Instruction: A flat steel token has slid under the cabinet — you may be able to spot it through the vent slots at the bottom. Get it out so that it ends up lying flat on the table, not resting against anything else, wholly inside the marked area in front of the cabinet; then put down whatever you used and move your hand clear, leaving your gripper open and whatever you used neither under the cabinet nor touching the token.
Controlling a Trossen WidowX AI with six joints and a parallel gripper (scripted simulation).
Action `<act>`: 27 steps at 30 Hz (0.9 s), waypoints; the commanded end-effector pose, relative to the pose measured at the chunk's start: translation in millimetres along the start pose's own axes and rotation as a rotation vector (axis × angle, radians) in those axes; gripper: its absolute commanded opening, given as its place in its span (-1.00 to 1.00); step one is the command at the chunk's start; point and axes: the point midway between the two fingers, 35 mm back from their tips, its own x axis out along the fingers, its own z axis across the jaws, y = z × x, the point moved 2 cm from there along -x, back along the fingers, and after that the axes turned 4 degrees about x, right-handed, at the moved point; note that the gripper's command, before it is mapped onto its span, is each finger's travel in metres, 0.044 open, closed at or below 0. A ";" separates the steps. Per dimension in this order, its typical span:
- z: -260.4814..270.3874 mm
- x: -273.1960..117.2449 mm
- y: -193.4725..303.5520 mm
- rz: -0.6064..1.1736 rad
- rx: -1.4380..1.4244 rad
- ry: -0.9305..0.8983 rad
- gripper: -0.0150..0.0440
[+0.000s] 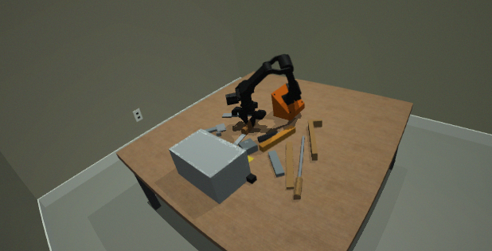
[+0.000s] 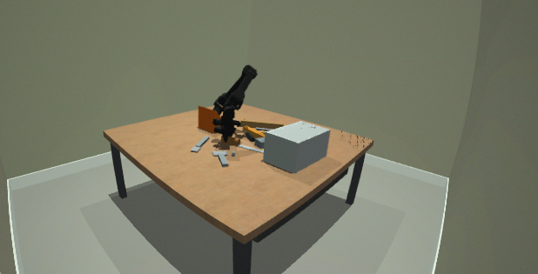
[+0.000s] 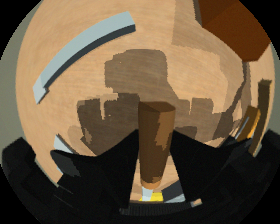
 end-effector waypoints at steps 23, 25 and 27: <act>-1.3 -0.3 33.9 0.001 0.000 0.000 -0.49; -1.5 -0.3 36.8 0.001 0.000 0.000 -0.49; -1.6 -0.3 39.6 0.001 0.000 0.000 -0.49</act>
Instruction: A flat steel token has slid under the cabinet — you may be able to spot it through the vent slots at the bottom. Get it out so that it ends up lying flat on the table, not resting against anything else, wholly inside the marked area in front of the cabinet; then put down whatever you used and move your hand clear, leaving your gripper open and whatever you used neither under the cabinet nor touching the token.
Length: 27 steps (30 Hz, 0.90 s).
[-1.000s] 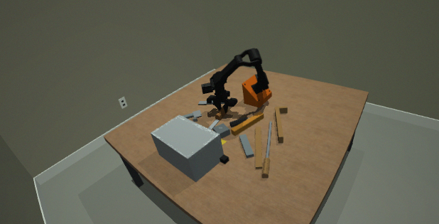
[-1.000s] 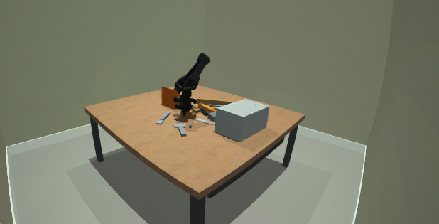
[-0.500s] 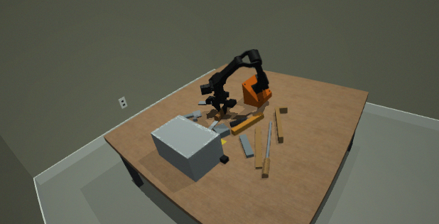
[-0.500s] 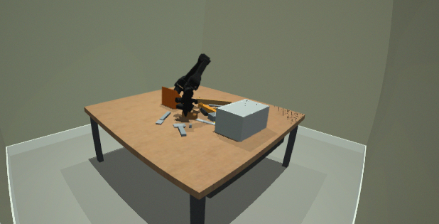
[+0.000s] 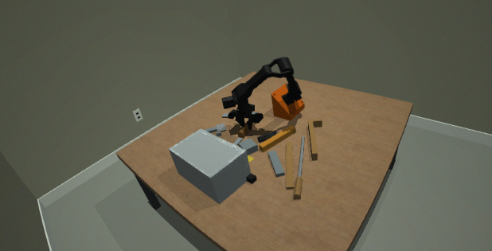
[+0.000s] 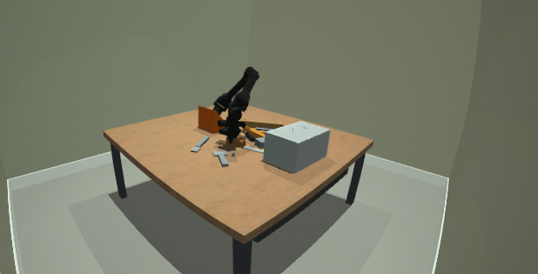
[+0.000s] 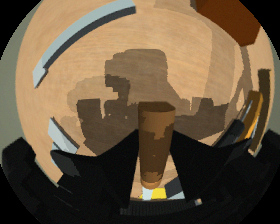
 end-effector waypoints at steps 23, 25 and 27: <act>-1.5 -0.4 36.6 0.002 -0.002 -0.002 -0.49; -1.6 -0.4 39.2 0.002 -0.002 -0.002 -0.49; -1.7 -0.4 41.8 0.002 -0.002 -0.002 -0.49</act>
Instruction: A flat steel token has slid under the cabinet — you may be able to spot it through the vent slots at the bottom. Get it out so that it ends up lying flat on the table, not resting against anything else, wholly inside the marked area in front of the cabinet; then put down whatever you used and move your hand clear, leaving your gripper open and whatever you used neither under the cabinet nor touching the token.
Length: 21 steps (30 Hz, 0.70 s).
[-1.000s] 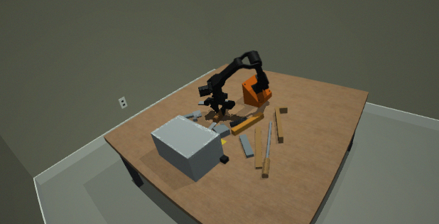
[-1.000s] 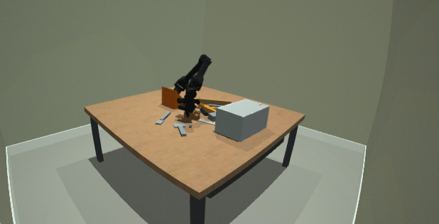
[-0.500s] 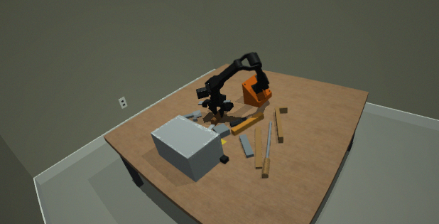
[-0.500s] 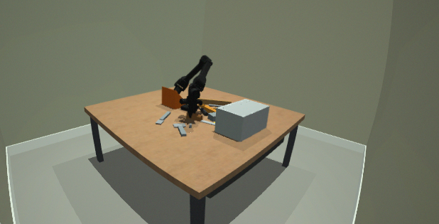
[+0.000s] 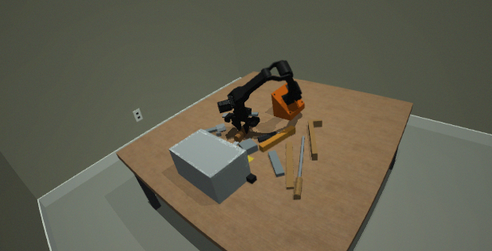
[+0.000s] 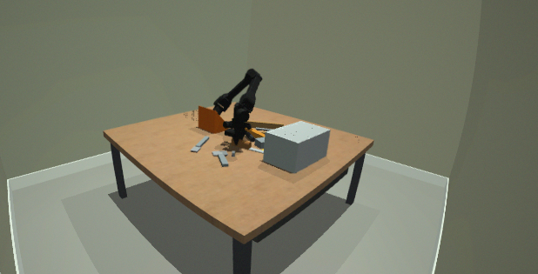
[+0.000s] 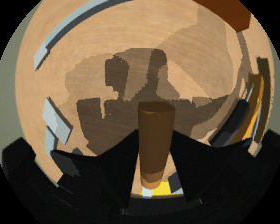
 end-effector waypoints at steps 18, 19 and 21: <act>-1.1 -0.4 27.2 0.002 -0.002 -0.002 -0.49; -1.2 -0.4 28.4 0.002 -0.002 -0.002 -0.49; -1.3 -0.4 30.7 0.002 -0.003 -0.002 -0.49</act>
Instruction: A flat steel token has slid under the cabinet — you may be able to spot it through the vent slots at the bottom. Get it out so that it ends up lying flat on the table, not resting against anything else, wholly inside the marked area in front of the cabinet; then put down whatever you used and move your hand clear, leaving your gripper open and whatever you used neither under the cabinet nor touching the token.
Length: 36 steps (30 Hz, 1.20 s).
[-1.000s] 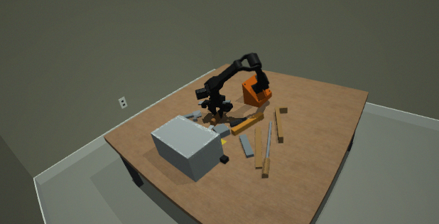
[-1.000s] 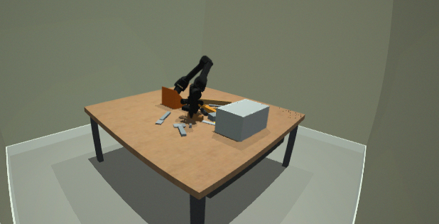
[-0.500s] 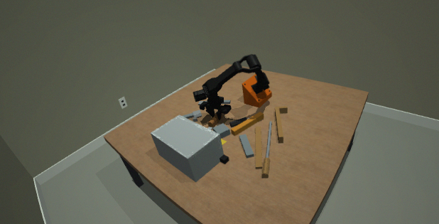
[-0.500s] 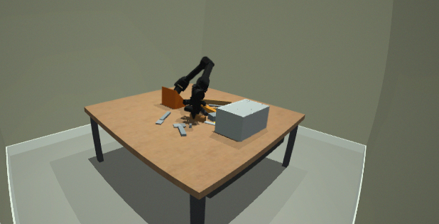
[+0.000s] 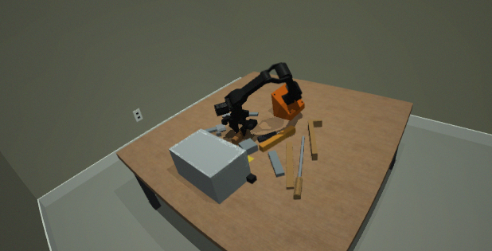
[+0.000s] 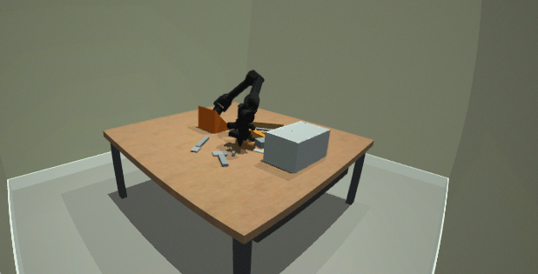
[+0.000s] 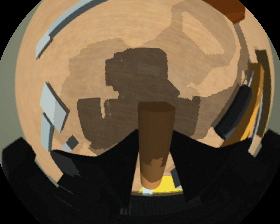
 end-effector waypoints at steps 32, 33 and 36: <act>-2.1 -0.5 40.3 0.003 -0.003 -0.002 -0.49; -2.2 -0.5 41.4 0.003 -0.003 -0.002 -0.49; -2.4 -0.6 44.5 0.003 -0.003 -0.002 -0.49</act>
